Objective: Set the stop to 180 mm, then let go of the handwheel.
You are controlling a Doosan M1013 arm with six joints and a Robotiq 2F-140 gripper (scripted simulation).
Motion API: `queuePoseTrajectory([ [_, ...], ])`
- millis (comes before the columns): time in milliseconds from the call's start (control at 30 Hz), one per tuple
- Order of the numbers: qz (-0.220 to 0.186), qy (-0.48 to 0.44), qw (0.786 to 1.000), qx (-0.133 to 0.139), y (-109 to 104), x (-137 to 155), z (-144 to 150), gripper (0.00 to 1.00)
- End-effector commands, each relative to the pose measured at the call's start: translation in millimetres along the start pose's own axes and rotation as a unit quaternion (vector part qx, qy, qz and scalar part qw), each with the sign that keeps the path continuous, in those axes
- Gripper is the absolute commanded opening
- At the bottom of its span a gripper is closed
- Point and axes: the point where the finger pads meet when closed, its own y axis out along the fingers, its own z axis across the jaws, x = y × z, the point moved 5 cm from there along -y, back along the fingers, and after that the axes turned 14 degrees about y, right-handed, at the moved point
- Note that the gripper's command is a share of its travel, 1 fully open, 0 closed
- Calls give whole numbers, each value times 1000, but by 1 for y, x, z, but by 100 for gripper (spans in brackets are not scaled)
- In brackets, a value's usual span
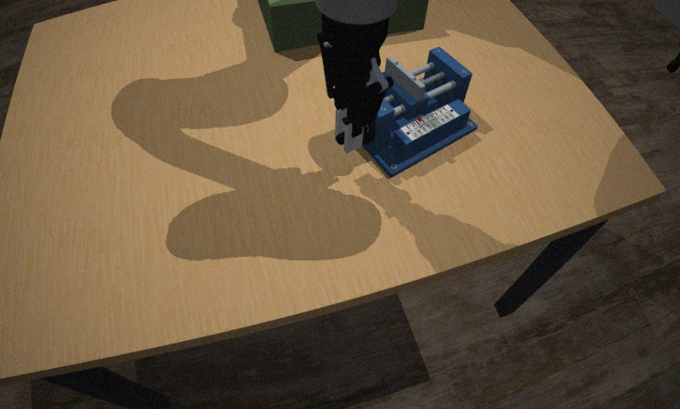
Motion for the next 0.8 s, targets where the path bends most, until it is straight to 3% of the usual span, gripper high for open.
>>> queuePoseTrajectory([
  [0,0,0,1000,0,4,0,0,4],
  [433,0,0,1000,0,24,-1,3,4],
  [767,0,0,1000,0,41,-5,22,4],
])
